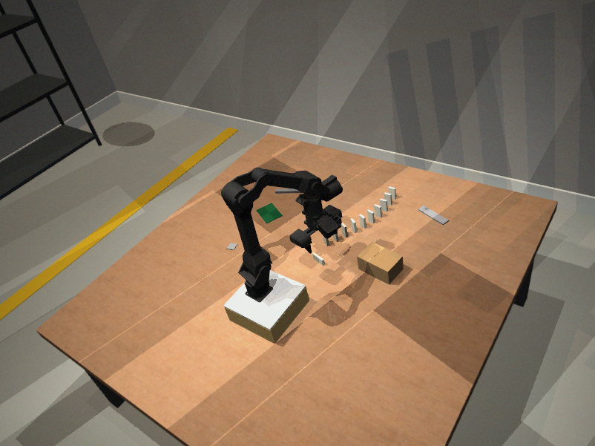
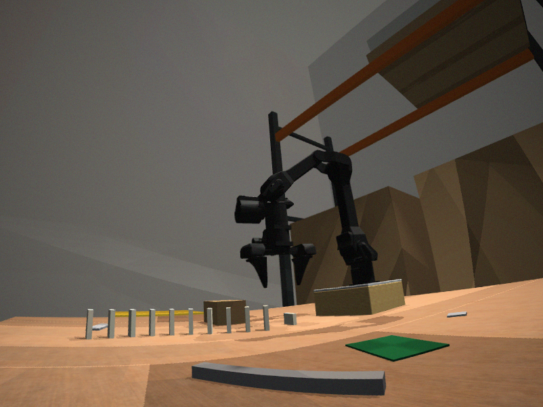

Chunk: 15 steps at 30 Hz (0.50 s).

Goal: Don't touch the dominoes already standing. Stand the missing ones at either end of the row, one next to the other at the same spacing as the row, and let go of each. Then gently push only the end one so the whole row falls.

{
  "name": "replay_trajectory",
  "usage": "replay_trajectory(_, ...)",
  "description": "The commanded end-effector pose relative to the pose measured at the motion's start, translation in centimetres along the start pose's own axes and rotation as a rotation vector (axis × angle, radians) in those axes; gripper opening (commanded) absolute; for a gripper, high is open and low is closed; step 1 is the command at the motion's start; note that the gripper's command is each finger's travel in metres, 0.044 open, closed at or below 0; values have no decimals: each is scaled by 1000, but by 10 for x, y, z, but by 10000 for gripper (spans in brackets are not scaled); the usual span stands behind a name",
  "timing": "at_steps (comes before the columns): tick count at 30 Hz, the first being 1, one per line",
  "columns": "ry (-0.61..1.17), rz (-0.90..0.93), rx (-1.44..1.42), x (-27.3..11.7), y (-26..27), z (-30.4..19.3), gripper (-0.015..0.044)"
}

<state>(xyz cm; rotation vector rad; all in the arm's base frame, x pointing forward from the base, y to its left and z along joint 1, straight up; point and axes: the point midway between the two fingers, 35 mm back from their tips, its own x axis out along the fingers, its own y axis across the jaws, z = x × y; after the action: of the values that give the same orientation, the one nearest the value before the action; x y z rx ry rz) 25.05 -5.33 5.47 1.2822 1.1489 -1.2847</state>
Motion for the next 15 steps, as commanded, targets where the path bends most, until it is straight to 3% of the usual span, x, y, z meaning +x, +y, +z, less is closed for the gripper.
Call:
replay_trajectory(1, 2, 17, 107, 3, -5, 0, 440)
replay_trajectory(8, 2, 17, 107, 5, -5, 0, 440)
replay_trajectory(15, 2, 16, 107, 63, -4, 0, 440)
